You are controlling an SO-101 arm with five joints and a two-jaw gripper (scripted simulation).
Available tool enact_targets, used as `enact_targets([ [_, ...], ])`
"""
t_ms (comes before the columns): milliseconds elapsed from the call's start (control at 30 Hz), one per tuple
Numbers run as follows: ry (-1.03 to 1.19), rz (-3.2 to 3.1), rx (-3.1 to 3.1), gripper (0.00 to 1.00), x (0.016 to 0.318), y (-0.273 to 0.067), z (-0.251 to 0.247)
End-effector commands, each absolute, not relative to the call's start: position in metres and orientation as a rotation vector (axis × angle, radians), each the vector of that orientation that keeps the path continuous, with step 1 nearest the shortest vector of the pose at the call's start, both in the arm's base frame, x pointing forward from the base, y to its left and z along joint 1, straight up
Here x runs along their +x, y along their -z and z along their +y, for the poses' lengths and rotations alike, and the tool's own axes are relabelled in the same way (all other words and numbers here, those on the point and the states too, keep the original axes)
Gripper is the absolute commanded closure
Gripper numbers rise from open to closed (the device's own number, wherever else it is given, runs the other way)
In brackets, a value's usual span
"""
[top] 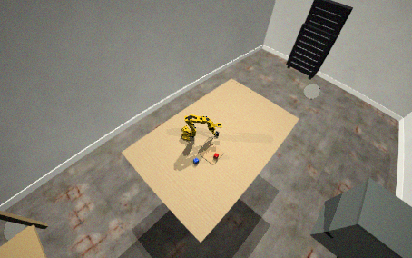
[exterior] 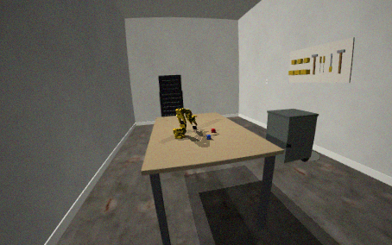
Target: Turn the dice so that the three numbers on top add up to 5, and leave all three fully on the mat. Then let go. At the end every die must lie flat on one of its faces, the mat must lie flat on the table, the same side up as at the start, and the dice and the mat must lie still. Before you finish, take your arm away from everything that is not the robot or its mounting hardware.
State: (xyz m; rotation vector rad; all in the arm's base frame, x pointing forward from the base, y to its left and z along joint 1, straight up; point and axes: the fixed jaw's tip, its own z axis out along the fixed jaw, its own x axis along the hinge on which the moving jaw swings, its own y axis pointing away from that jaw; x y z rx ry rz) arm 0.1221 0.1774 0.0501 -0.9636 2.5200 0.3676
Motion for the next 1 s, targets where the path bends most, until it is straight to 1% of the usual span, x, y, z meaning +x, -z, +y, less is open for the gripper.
enact_targets([
  [0,-0.185,2.700,-1.161,0.65,0.1236,-0.0603,0.1827],
  [633,-0.021,2.825,-1.318,0.65,0.1236,-0.0603,0.1827],
  [767,-0.016,2.829,-1.324,0.65,0.1236,-0.0603,0.1827],
  [800,0.008,2.838,-1.385,0.65,0.1200,-0.0552,0.1774],
  [967,0.056,2.868,-1.439,0.65,0.1200,-0.0552,0.1774],
])
